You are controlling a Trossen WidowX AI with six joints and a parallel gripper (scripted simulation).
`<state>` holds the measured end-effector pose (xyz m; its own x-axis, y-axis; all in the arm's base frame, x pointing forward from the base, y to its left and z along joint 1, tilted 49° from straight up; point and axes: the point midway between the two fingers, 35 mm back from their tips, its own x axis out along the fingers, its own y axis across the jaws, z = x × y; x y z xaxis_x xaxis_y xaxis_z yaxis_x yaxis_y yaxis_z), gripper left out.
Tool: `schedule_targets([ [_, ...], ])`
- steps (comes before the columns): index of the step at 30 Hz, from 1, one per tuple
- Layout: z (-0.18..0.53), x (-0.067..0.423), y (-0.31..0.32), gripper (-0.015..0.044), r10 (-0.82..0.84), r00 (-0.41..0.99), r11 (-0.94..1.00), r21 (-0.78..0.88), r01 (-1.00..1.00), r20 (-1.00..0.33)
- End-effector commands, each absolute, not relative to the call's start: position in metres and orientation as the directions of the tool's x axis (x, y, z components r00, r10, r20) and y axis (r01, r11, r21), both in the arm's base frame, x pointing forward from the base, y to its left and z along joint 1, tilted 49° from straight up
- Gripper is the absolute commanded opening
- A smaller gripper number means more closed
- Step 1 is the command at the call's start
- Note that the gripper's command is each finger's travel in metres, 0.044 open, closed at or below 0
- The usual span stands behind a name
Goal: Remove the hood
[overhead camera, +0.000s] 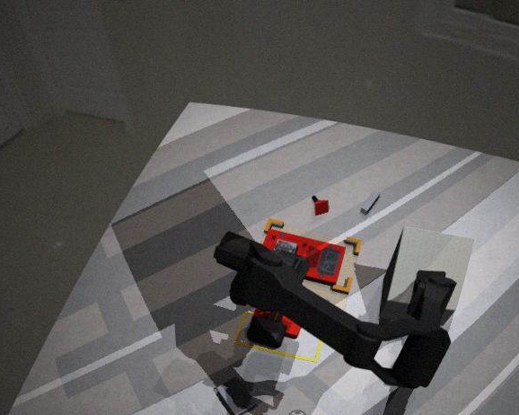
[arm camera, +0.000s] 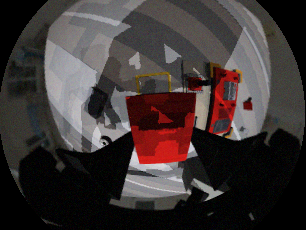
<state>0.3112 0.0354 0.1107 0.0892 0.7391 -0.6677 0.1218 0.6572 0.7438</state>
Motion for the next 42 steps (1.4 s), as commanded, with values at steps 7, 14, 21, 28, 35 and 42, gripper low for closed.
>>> schedule_targets([
  [7, 0.106, 0.312, 0.042, 0.0, 0.743, 0.087, 0.653, 0.747, 0.125, -0.664],
  [14, 0.102, 0.313, 0.046, 0.0, 0.742, 0.087, 0.653, 0.747, 0.125, -0.664],
  [21, 0.099, 0.314, 0.049, 0.0, 0.742, 0.087, 0.654, 0.746, 0.125, -0.665],
  [28, 0.096, 0.314, 0.053, 0.0, 0.742, 0.088, 0.654, 0.746, 0.125, -0.665],
  [35, 0.092, 0.315, 0.056, 0.0, 0.742, 0.088, 0.654, 0.746, 0.125, -0.665],
  [42, 0.089, 0.315, 0.06, 0.0, 0.742, 0.088, 0.654, 0.746, 0.125, -0.665],
])
